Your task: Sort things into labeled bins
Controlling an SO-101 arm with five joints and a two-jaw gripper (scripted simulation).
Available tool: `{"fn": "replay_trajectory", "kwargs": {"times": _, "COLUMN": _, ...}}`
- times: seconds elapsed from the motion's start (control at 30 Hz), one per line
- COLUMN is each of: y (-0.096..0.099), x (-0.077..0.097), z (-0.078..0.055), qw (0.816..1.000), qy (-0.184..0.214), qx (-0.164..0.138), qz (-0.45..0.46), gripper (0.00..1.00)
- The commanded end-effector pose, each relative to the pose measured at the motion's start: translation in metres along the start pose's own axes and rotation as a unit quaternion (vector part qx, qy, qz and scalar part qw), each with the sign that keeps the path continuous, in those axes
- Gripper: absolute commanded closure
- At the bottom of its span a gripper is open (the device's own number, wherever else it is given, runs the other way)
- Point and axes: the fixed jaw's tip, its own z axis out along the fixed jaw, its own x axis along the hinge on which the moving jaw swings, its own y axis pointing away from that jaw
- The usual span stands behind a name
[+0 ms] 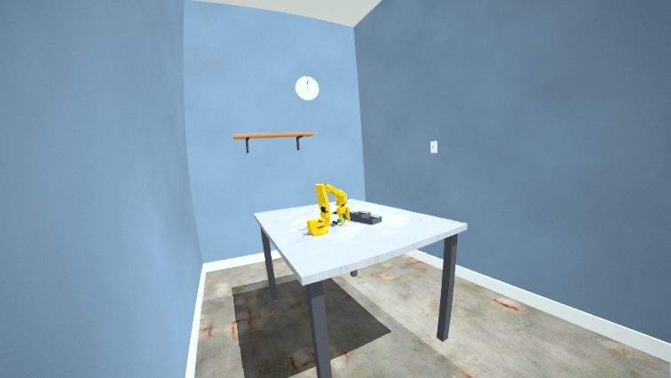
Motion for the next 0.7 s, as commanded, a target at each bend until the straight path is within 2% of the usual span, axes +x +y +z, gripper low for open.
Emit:
{"fn": "replay_trajectory", "kwargs": {"times": 0.0, "y": -0.0026, "x": 0.0008, "z": -0.001, "qw": 1.0, "qy": -0.001, "qx": 0.009, "qz": 0.0, "gripper": 0.71}}
{"fn": "replay_trajectory", "kwargs": {"times": 0.07, "y": -0.0026, "x": 0.0008, "z": -0.001, "qw": 1.0, "qy": -0.001, "qx": 0.009, "qz": 0.0, "gripper": 0.71}}
{"fn": "replay_trajectory", "kwargs": {"times": 0.1, "y": 0.0004, "x": 0.0008, "z": 0.0022, "qw": 1.0, "qy": -0.001, "qx": -0.004, "qz": 0.0, "gripper": 0.71}}
{"fn": "replay_trajectory", "kwargs": {"times": 0.67, "y": 0.0005, "x": 0.0008, "z": 0.0022, "qw": 1.0, "qy": -0.001, "qx": -0.004, "qz": 0.0, "gripper": 0.71}}
